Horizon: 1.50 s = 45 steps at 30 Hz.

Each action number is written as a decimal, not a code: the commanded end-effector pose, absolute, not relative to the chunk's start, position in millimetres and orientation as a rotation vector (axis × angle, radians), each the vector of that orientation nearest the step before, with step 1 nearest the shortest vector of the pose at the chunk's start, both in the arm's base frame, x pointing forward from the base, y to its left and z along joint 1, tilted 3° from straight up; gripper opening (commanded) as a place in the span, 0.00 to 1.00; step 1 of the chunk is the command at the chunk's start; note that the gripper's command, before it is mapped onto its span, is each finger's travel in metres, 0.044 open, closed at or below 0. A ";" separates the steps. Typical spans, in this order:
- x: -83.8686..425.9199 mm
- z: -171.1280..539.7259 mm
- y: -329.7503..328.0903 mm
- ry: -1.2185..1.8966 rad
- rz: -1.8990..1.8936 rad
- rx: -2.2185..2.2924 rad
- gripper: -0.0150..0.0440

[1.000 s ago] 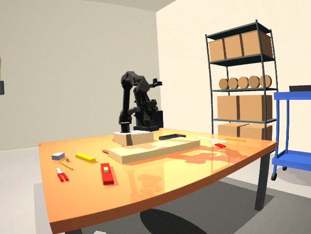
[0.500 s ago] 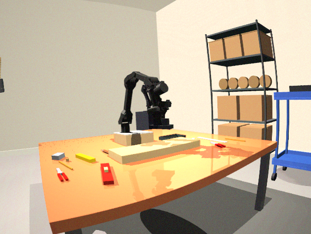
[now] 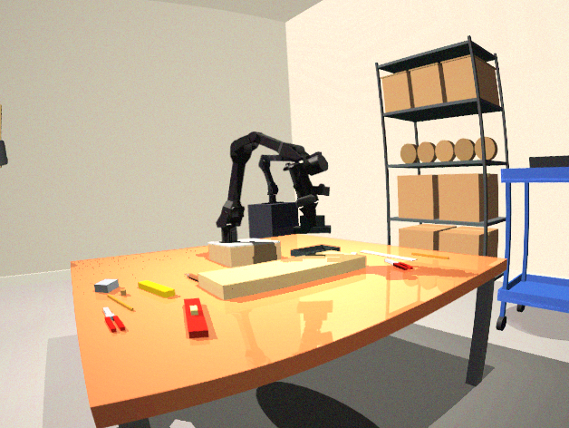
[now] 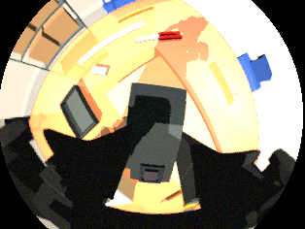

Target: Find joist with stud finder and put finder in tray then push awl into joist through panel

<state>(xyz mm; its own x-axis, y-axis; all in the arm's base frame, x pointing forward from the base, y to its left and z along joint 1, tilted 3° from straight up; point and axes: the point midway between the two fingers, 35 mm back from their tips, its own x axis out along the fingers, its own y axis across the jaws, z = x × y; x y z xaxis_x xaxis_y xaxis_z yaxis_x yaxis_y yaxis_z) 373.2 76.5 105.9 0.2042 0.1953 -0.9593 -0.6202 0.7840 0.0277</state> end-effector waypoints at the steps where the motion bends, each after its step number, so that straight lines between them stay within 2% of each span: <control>1: 362.4 108.5 105.3 1.219 0.657 -0.446 0.25; 27: 259.9 104.1 240.0 1.108 1.047 -0.714 0.25; 39: 197.6 101.3 280.2 1.043 1.225 -0.832 0.25; 45: 194.0 99.1 282.4 1.039 1.235 -0.838 0.25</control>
<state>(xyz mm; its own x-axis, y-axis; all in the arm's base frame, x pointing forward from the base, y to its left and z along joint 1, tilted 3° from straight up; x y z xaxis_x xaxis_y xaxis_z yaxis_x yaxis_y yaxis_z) 196.2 280.6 98.7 0.0194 0.3209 -0.9469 -0.9861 0.1627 0.0350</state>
